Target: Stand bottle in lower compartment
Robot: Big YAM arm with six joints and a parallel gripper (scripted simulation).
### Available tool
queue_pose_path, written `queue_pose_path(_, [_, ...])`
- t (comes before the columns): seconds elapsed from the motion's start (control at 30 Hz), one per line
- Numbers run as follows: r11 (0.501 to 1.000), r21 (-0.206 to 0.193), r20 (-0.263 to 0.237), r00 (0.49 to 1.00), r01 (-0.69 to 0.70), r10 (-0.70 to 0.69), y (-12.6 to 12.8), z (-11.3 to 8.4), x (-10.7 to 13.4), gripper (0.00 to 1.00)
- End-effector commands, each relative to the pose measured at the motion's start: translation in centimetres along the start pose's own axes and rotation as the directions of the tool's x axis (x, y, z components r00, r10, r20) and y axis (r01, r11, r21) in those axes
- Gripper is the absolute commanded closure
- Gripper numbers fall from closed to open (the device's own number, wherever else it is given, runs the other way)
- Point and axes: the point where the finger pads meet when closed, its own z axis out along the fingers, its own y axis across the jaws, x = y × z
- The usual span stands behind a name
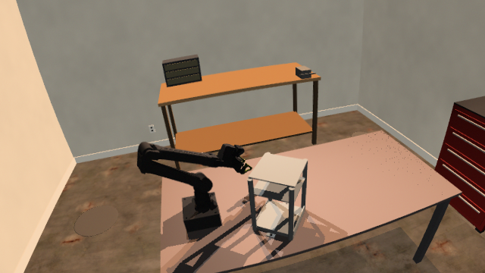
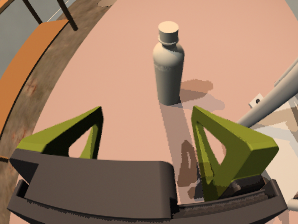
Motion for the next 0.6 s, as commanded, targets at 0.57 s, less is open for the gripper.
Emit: queue_pose_path(0.57, [0.996,0.060,0.113,0.991,0.063,-0.070,-2.4,0.9,0.1,0.19])
